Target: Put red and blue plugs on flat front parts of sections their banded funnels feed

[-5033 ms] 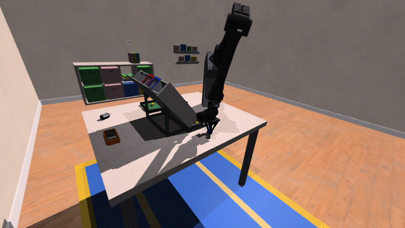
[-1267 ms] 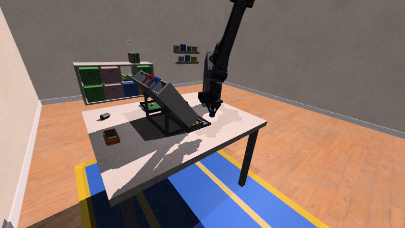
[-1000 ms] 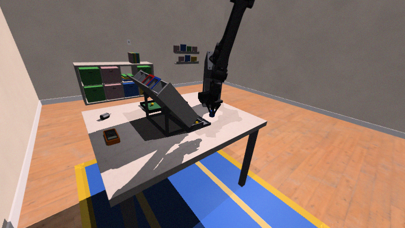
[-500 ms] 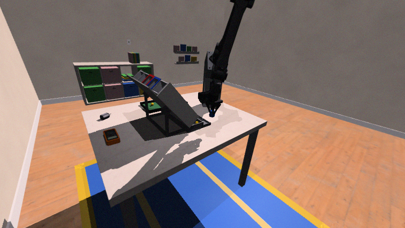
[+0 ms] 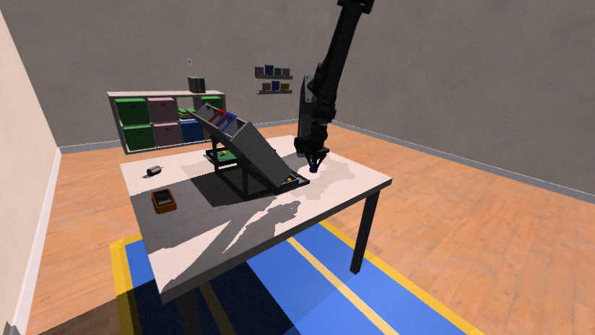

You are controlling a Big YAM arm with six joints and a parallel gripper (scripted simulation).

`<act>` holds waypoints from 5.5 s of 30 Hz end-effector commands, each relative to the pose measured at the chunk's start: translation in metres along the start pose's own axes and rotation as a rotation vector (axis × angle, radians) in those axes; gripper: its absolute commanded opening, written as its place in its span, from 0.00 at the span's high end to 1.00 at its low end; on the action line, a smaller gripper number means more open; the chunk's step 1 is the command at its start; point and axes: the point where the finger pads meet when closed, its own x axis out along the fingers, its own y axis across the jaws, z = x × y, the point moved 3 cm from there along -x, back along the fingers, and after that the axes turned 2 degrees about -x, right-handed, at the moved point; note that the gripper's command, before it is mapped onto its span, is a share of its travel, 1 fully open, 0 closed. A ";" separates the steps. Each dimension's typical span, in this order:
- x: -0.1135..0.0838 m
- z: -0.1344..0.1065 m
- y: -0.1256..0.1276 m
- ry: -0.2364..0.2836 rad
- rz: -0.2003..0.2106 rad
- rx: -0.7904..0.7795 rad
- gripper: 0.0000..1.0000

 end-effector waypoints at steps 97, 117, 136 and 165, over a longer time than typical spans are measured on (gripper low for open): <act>0.048 -0.040 -0.114 -0.001 0.021 0.005 1.00; 0.086 -0.041 -0.114 -0.001 0.021 0.005 1.00; 0.090 -0.039 -0.110 -0.009 0.030 -0.003 1.00; 0.093 -0.039 -0.111 -0.005 0.027 -0.001 1.00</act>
